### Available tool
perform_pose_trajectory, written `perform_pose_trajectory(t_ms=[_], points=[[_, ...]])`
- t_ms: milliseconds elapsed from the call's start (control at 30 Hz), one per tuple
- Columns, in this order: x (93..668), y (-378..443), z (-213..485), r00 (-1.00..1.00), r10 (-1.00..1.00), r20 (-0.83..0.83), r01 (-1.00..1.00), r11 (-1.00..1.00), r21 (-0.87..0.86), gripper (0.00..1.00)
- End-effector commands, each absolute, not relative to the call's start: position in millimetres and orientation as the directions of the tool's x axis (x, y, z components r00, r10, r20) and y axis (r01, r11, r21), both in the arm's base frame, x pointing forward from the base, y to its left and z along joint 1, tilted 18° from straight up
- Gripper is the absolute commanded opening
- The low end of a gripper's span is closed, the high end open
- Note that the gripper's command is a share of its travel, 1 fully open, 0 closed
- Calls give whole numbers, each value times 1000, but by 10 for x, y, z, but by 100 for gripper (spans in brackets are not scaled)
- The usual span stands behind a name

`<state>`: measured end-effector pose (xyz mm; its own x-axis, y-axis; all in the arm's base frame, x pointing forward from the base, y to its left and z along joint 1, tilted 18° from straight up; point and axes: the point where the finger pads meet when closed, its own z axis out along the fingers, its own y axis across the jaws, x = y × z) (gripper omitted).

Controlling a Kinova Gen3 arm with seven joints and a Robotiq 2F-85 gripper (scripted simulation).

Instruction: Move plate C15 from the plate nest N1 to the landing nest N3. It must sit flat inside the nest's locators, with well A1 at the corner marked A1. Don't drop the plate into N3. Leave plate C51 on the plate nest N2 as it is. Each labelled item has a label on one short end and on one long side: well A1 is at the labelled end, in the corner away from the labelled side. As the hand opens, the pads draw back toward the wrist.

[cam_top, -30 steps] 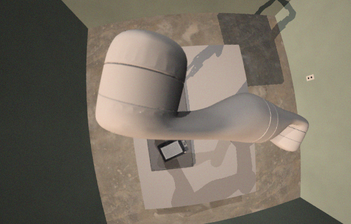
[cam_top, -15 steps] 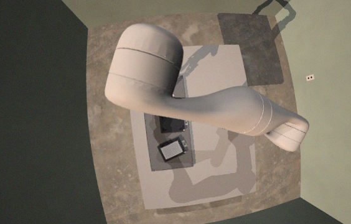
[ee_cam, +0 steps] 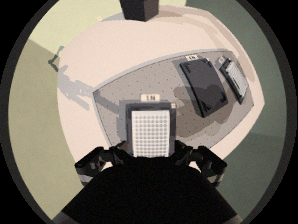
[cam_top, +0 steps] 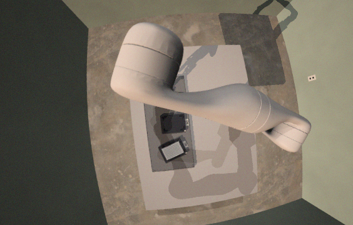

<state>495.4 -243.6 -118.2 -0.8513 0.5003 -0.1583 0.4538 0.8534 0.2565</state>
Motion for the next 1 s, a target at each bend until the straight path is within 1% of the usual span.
perform_pose_trajectory(t_ms=[0, 967], points=[[4956, -2443, -1178, -851, 501, -159, 454, 853, 256, 100], [4990, -2417, -1329, -851, 501, -159, 454, 853, 256, 100]])
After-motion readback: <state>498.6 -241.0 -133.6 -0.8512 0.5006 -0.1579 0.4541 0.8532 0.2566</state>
